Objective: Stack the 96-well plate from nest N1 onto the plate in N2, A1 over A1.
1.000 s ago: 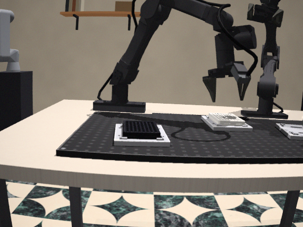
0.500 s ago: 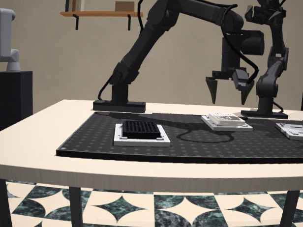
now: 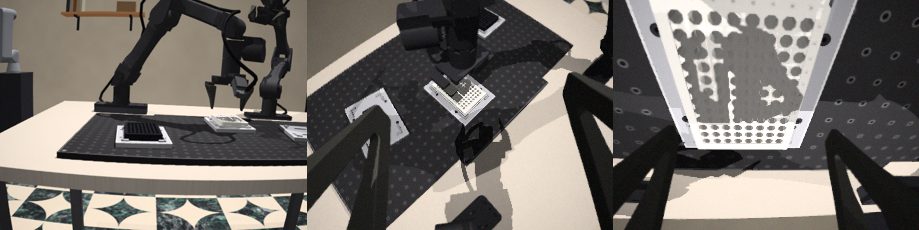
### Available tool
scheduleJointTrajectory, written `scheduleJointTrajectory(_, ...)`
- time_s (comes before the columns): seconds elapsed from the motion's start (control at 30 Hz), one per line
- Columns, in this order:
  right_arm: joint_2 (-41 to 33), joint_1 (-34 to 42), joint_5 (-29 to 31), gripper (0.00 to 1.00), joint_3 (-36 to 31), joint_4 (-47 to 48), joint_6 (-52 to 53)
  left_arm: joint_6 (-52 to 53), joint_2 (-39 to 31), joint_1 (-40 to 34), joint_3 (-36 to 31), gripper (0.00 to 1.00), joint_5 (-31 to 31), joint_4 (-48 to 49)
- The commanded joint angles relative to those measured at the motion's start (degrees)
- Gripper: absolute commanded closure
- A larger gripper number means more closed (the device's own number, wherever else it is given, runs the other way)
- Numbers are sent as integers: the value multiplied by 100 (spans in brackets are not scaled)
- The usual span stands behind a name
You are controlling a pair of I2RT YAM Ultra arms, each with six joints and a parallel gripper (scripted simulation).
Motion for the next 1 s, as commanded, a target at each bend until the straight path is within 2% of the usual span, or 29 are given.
scheduleJointTrajectory(0.0, -79, -57, -20, 0, -122, 271, 15, -35, -107, -61, 166, 0, -65, -89)
scheduleJointTrajectory(0.97, 100, -54, -5, 0, -623, 901, 16, -35, -107, -61, 166, 0, -65, -89)
